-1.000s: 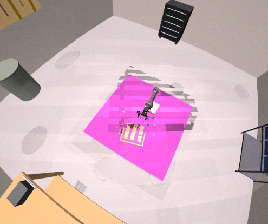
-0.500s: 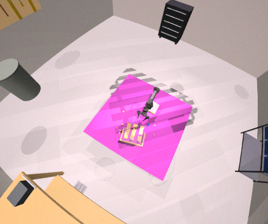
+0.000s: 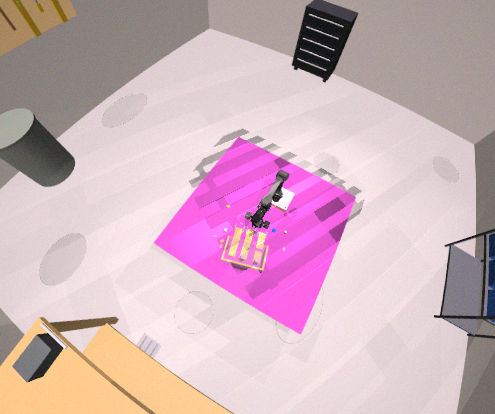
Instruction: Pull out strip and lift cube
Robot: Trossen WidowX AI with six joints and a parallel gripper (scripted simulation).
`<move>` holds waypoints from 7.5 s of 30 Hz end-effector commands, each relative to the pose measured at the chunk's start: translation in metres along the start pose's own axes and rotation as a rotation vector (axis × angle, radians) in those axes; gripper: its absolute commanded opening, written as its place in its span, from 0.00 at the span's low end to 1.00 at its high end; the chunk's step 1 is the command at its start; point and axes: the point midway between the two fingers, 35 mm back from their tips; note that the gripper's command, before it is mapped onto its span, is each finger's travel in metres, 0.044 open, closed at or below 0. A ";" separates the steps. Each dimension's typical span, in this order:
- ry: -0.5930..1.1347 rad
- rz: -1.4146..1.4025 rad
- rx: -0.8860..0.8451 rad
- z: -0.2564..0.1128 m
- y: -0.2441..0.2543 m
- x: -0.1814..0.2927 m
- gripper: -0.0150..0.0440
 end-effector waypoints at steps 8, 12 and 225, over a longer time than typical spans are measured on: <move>0.400 -0.137 -0.214 0.067 -0.002 0.012 0.25; 0.400 -0.137 -0.214 0.067 -0.002 0.012 0.25; 0.413 -0.138 -0.215 0.070 0.009 0.192 0.25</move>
Point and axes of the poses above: the point midway between the two fingers, 35 mm back from their tips, its own z axis out along the fingers, its own y axis across the jaws, x = y × z, and after that the axes turned 13 degrees about -z, right-handed
